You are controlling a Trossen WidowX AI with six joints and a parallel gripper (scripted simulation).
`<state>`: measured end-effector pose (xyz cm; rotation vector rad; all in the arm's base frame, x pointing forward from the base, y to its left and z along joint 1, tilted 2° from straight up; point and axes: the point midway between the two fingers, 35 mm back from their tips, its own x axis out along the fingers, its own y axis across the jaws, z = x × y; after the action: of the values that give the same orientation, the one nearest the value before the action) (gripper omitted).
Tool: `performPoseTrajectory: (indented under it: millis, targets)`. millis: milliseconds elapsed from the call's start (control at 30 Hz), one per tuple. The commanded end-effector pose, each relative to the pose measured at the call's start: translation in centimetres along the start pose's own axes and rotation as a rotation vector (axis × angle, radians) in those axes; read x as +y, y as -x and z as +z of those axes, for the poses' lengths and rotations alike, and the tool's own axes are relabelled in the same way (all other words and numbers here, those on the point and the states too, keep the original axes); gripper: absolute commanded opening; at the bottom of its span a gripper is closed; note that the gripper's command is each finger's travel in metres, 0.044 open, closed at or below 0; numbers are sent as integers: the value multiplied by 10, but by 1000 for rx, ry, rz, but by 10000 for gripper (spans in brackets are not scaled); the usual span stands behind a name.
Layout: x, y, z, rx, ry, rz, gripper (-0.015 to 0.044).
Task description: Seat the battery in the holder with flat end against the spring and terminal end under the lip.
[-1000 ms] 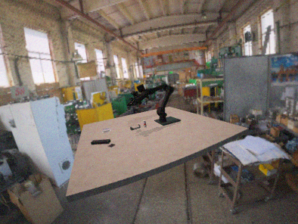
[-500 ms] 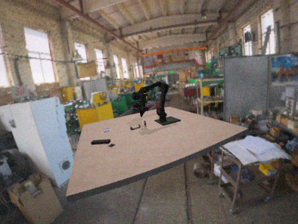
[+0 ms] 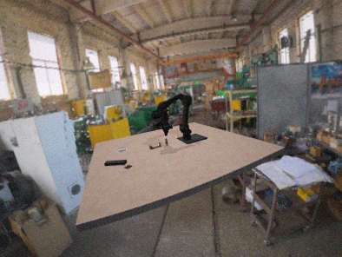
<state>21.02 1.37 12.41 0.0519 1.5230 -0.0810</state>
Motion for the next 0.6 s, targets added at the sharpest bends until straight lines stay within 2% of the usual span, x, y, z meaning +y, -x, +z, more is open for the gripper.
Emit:
performPoseTrajectory:
  millis: [0,167,567]
  targets:
    - [-2,-28,-5,31,-2,-11,0]
    - [-3,-57,-9,31,-2,-11,0]
    - [-15,-58,-8,31,-2,-12,0]
